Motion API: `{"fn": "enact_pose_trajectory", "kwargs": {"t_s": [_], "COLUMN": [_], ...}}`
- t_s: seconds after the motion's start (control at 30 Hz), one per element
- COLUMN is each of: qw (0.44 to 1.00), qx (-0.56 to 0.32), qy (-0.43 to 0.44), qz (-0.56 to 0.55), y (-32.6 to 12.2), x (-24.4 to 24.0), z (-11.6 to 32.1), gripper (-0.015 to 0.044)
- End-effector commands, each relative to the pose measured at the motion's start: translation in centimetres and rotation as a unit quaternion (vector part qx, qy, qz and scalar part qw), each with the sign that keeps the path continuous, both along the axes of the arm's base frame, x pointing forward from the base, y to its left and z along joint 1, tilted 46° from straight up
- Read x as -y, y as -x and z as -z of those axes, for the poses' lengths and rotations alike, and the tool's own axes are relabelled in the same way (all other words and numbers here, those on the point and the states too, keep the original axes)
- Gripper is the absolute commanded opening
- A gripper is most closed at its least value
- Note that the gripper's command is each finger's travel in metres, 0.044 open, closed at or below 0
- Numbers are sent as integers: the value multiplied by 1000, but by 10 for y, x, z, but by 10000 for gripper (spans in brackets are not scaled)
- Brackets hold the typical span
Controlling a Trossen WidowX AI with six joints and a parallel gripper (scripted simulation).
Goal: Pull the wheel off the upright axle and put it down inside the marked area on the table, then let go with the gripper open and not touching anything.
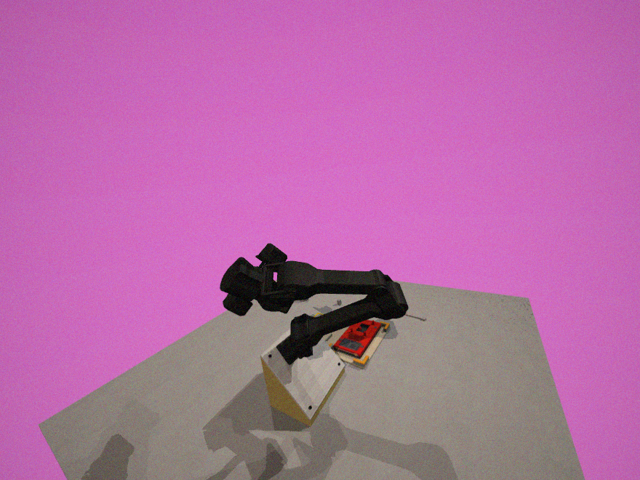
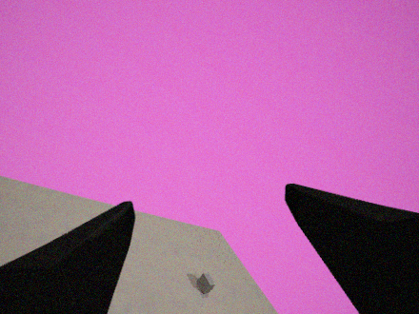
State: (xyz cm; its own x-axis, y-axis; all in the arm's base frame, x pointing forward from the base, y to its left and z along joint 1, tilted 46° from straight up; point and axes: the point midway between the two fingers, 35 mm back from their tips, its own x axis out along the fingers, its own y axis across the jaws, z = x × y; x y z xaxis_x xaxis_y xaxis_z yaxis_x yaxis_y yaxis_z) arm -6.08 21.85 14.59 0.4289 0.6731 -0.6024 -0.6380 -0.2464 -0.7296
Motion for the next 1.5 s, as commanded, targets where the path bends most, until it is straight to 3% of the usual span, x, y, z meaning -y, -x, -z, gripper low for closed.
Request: {"fn": "enact_pose_trajectory", "kwargs": {"t_s": [0.0, 0.1, 0.7, 1.07, 1.47], "qw": [1000, 999, 929, 835, 713], "qx": [0, -3, -23, -33, -64], "qy": [0, 7, 43, 79, 123], "qz": [3, 45, 367, 543, 687], "y": [-1, -13, -140, -235, -321], "x": [-1, -9, -46, -30, 21], "z": [0, 2, 24, 53, 88], "gripper": [374, 300, 300, 300, 300]}}
